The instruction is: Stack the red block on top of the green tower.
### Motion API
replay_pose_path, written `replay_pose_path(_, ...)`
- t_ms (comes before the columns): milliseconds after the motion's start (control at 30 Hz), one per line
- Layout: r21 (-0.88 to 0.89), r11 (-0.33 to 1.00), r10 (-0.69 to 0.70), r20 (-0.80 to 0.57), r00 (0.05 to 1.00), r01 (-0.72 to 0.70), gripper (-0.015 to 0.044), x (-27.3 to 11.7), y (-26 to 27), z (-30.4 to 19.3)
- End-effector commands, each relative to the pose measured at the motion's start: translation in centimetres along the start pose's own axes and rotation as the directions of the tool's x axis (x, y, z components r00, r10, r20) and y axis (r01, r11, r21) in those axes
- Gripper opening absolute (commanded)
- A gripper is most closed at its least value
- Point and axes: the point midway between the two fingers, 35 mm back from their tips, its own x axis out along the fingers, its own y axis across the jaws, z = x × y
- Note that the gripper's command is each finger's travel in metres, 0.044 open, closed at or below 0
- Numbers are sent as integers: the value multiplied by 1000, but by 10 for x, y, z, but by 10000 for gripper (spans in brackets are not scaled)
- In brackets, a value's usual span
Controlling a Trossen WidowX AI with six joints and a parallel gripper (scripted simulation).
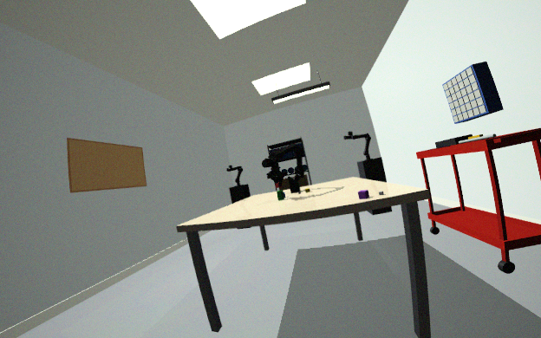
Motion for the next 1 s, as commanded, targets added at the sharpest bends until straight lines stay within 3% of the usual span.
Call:
replay_pose_path(0, 7, 1000, 4, -9, 1000, -4, 0, 18, 0, -2)
replay_pose_path(967, 7, 1000, 4, -10, 1000, -4, 0, 28, 0, -2)
